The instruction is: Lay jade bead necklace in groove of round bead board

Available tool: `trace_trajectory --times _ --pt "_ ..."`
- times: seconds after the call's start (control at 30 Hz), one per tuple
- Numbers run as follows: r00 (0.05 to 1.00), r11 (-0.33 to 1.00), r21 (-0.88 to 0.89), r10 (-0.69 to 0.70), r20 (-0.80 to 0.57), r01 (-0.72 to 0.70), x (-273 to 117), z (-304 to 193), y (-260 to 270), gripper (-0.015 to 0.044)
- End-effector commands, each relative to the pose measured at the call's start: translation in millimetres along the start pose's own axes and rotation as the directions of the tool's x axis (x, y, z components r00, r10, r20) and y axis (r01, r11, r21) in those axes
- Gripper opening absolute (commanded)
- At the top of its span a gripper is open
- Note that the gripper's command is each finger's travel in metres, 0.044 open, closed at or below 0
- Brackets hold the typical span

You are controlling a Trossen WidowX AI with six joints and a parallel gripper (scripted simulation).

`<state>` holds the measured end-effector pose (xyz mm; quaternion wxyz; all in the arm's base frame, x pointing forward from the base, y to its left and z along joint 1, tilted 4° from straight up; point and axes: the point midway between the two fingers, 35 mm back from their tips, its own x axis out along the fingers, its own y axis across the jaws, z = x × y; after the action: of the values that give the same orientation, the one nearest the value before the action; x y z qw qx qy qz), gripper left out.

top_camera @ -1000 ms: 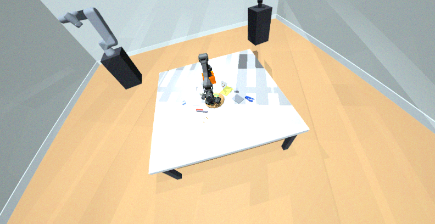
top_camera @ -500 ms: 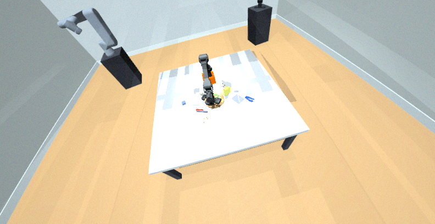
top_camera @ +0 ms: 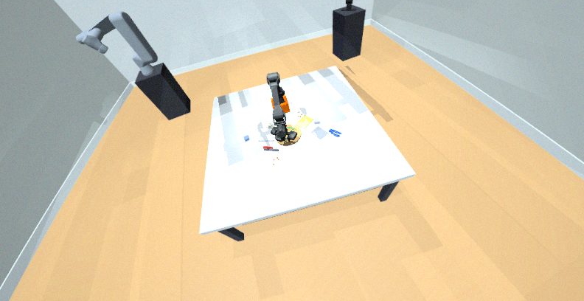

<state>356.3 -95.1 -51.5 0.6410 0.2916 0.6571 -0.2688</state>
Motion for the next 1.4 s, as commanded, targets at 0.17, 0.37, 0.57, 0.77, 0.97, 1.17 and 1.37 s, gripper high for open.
trace_trajectory --times 0.17,0.37,0.57,0.77,0.97,1.17,1.37 --pt "1.0 1.0 0.004 -0.006 -0.007 0.006 -4.5 -1.1 -0.7 0.044" --pt "1.0 1.0 0.005 -0.007 -0.007 0.007 -5.0 -1.1 -0.7 0.044" --pt "1.0 1.0 0.005 -0.007 -0.007 0.007 -5.0 -1.1 -0.7 0.044" --pt "1.0 1.0 0.005 -0.007 -0.007 0.007 -5.0 -1.1 -0.7 0.044" --pt "1.0 1.0 0.005 -0.007 -0.007 0.007 -5.0 -1.1 -0.7 0.044" --pt "1.0 1.0 -0.001 -0.007 -0.007 0.007 -17.0 -4.4 -0.5 0.0361" --pt "1.0 1.0 -0.011 -0.007 -0.008 0.007 -36.8 -10.6 -0.8 0.0204"
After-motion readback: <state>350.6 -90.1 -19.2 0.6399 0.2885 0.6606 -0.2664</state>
